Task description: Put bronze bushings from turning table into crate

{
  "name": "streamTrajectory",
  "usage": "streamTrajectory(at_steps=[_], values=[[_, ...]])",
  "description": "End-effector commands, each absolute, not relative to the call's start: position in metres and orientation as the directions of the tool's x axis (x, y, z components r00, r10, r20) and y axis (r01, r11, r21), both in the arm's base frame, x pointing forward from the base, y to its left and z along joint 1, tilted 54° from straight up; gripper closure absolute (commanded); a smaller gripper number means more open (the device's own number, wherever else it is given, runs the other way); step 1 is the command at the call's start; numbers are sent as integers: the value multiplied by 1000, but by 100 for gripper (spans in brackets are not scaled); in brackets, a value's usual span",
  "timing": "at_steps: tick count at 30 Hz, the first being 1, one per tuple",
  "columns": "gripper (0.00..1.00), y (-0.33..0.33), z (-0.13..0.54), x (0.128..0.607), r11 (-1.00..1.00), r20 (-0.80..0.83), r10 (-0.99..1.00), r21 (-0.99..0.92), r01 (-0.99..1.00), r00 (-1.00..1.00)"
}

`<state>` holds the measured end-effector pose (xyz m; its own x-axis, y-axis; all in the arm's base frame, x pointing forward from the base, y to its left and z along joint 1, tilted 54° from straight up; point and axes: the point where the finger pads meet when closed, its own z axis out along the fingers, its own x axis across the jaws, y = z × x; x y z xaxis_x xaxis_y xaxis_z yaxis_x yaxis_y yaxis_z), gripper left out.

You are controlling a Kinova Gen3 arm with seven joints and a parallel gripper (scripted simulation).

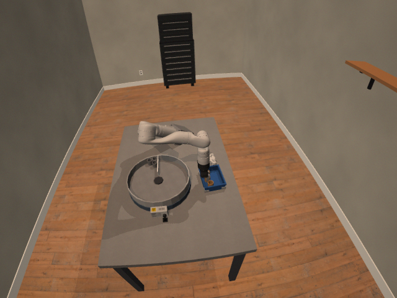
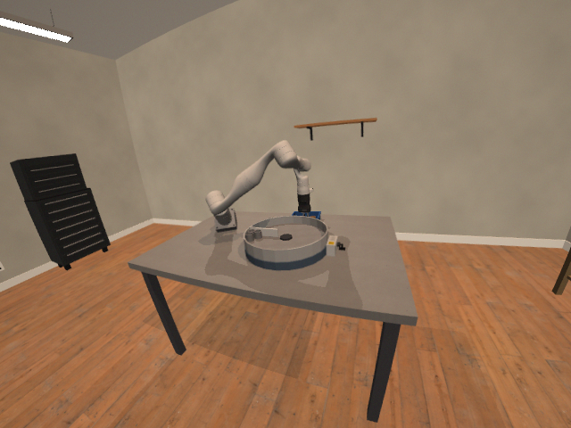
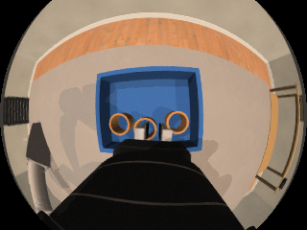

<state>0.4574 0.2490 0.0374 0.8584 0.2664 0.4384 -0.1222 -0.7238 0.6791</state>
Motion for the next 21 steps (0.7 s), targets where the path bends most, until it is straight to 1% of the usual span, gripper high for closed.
streamTrajectory(at_steps=[1,21], values=[[53,252,39,456,-726,440,268,677,-121,857],[53,257,44,451,-726,440,268,677,-121,857]])
